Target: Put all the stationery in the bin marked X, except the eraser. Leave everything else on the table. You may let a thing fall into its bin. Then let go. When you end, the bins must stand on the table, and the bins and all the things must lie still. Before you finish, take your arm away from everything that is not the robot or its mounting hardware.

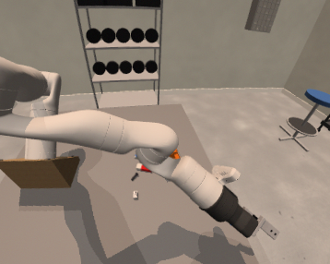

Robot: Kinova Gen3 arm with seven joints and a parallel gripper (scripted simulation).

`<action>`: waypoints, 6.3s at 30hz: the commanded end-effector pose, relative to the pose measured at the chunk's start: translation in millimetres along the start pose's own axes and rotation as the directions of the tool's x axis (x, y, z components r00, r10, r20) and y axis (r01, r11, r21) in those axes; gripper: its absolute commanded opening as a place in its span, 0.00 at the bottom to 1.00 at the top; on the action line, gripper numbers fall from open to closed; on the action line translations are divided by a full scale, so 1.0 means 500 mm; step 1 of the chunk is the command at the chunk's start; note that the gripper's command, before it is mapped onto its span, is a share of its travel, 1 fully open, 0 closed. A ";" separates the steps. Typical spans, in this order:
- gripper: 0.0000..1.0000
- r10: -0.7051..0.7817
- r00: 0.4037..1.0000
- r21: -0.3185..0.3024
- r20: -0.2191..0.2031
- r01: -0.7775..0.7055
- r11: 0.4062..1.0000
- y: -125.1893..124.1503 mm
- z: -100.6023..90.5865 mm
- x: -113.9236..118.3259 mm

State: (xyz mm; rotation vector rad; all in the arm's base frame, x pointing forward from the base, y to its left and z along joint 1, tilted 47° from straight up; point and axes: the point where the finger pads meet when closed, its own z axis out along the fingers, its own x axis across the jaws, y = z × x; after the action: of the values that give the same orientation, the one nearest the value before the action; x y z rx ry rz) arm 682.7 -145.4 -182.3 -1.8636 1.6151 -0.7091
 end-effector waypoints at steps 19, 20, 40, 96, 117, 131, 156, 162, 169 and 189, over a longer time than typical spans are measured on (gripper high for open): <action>0.31 -0.005 1.000 0.001 0.001 0.005 1.000 -0.016 -0.018 0.029; 0.31 -0.004 1.000 0.001 -0.001 0.004 1.000 -0.024 -0.025 0.044; 0.31 -0.316 0.946 0.100 0.068 0.308 0.946 -0.128 -0.084 0.008; 0.31 -0.844 -0.484 0.684 -0.231 0.535 -0.495 -0.051 -0.501 -0.340; 0.31 -0.536 -0.663 0.690 -0.522 0.041 -0.723 0.012 -0.761 -0.324; 0.31 -0.489 -0.660 0.675 -0.570 -0.037 -0.737 0.015 -0.822 -0.314; 0.31 -0.865 -0.500 0.885 0.053 0.425 -0.192 -0.020 -0.599 -0.431; 0.31 -0.883 -0.356 0.832 0.307 0.550 0.067 -0.032 -0.512 -0.476; 0.31 -0.830 -0.186 0.712 0.527 0.630 0.311 -0.036 -0.497 -0.483; 0.31 -0.294 0.359 0.055 0.886 0.548 0.834 -0.035 -0.501 -0.485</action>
State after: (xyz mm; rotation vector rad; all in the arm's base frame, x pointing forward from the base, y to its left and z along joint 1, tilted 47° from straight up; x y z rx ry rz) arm 484.7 74.0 -5.6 -2.2933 0.4246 0.3045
